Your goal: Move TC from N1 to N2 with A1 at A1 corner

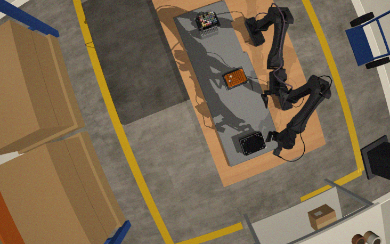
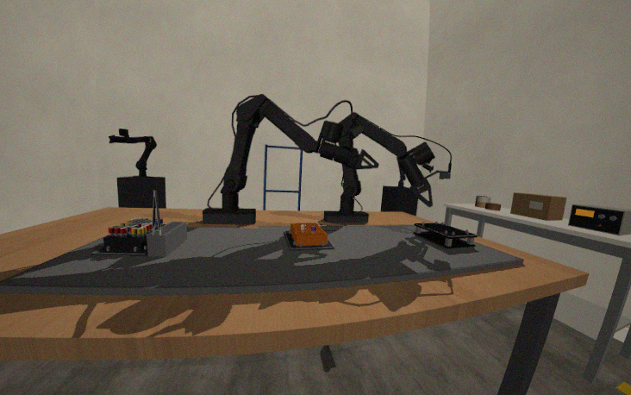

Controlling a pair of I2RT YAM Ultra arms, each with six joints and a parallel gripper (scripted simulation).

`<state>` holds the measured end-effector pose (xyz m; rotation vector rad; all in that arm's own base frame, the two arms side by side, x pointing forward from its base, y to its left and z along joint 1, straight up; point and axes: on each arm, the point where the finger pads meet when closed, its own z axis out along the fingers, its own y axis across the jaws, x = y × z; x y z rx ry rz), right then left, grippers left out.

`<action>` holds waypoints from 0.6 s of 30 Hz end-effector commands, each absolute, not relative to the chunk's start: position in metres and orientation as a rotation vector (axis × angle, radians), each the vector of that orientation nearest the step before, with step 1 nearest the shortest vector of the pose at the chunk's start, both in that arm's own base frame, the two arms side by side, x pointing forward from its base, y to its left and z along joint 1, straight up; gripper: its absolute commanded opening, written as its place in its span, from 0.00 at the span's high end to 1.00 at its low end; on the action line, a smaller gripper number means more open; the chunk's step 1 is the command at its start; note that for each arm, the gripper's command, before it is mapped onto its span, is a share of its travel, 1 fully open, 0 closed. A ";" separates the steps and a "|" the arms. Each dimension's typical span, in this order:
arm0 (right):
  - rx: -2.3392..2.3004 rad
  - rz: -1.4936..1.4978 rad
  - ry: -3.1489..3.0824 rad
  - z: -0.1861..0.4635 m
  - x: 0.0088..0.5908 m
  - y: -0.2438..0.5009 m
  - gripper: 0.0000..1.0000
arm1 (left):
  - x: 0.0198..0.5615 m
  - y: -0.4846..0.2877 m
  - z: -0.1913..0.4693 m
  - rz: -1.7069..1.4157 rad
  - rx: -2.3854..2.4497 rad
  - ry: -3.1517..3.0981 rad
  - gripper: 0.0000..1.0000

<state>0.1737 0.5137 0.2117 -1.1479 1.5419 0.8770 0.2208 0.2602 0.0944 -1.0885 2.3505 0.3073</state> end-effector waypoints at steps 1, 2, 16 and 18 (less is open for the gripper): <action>-1.032 0.957 1.463 0.249 0.160 0.520 0.00 | 0.216 0.263 0.102 0.333 -1.098 2.322 0.00; -1.056 0.956 1.459 0.249 0.156 0.522 0.00 | 0.216 0.263 0.102 0.333 -1.098 2.322 0.00; -1.065 0.903 1.537 0.233 0.162 0.504 0.00 | 0.216 0.263 0.102 0.333 -1.098 2.322 0.00; -1.075 0.880 1.570 0.231 0.159 0.489 0.00 | 0.216 0.263 0.102 0.333 -1.098 2.322 0.00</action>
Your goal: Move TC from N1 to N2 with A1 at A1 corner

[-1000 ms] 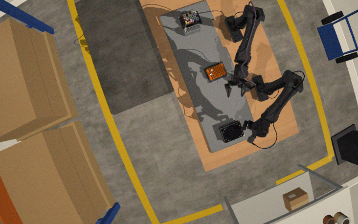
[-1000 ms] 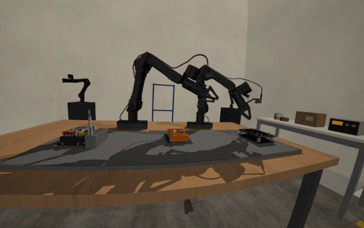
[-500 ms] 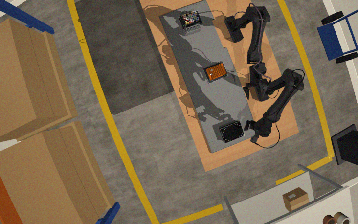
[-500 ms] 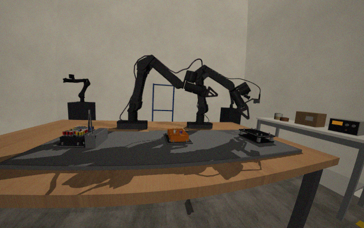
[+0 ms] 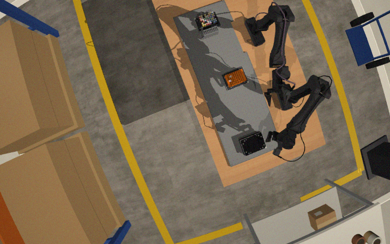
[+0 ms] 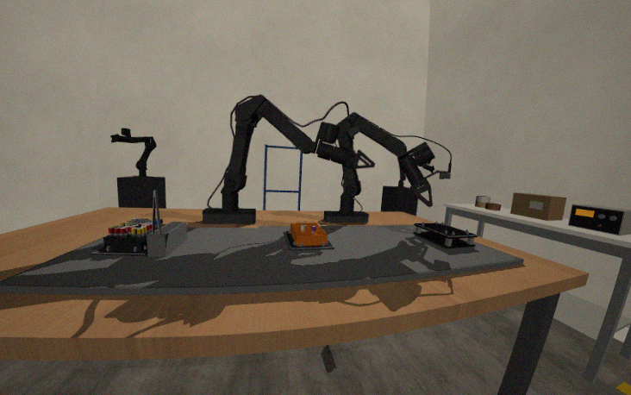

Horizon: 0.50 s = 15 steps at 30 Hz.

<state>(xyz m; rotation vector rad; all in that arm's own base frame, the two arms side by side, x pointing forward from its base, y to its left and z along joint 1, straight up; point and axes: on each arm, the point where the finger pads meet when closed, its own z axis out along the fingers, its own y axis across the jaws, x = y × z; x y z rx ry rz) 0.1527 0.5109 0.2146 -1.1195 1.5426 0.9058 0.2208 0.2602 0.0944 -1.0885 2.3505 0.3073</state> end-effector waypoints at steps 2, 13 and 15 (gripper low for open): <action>-1.086 0.855 1.606 0.229 0.156 0.470 0.00 | 0.216 0.258 0.099 0.312 -1.080 2.345 0.00; -1.141 0.720 1.780 0.225 0.133 0.361 0.00 | 0.215 0.190 0.094 0.182 -0.773 2.486 0.00; -1.137 0.708 1.792 0.233 0.128 0.340 0.00 | 0.213 0.169 0.094 0.155 -0.685 2.509 0.00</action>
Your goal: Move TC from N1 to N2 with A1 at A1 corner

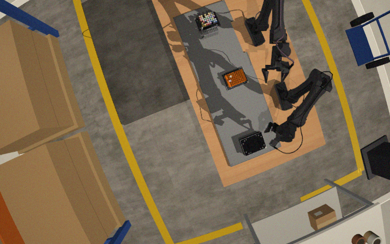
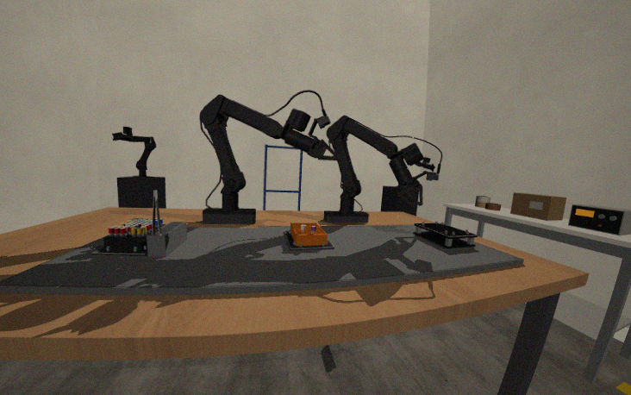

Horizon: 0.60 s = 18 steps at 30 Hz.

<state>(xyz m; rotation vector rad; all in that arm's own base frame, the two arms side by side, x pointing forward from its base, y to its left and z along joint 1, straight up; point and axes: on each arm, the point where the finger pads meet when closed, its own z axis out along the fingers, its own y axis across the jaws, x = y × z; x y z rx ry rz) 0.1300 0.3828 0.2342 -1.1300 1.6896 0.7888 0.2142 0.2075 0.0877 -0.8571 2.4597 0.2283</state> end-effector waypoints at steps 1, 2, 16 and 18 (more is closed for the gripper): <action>-1.132 0.705 1.793 0.240 0.126 0.330 0.00 | 0.212 0.158 0.093 0.140 -0.640 2.521 0.00; -1.128 0.701 1.797 0.245 0.124 0.319 0.00 | 0.211 0.148 0.093 0.127 -0.596 2.530 0.00; -1.180 0.730 1.796 0.302 0.075 0.181 0.00 | 0.206 0.038 0.098 0.025 -0.144 2.560 0.00; -1.214 0.763 1.761 0.310 0.066 0.174 0.00 | 0.210 0.025 0.099 0.010 -0.079 2.545 0.00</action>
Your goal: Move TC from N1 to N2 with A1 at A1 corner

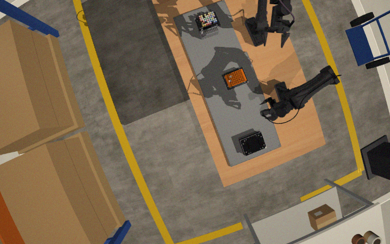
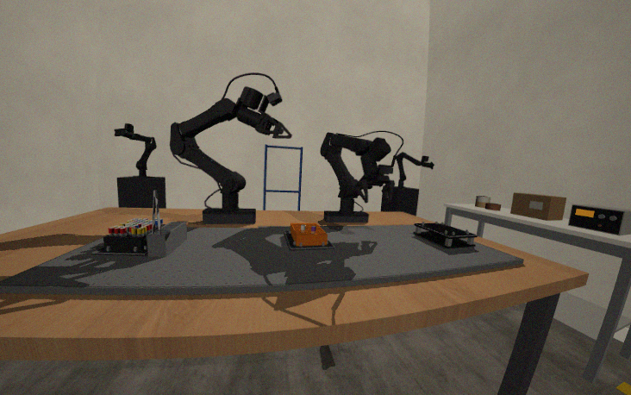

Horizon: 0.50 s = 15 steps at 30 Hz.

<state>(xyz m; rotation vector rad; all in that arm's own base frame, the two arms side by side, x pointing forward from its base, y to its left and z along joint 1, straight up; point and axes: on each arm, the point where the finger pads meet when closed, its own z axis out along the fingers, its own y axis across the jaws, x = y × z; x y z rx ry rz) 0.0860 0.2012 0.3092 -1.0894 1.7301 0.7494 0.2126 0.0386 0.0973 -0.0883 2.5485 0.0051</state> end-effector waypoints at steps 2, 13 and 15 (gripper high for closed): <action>-1.299 0.814 1.706 0.314 0.049 0.172 0.00 | 0.212 0.010 0.099 -0.010 -0.010 2.541 0.00; -1.649 1.021 1.487 0.318 -0.014 0.170 0.00 | 0.223 -0.054 0.108 -0.115 0.312 2.492 0.00; -1.709 1.062 1.436 0.319 -0.026 0.167 0.00 | 0.223 -0.064 0.108 -0.130 0.360 2.487 0.00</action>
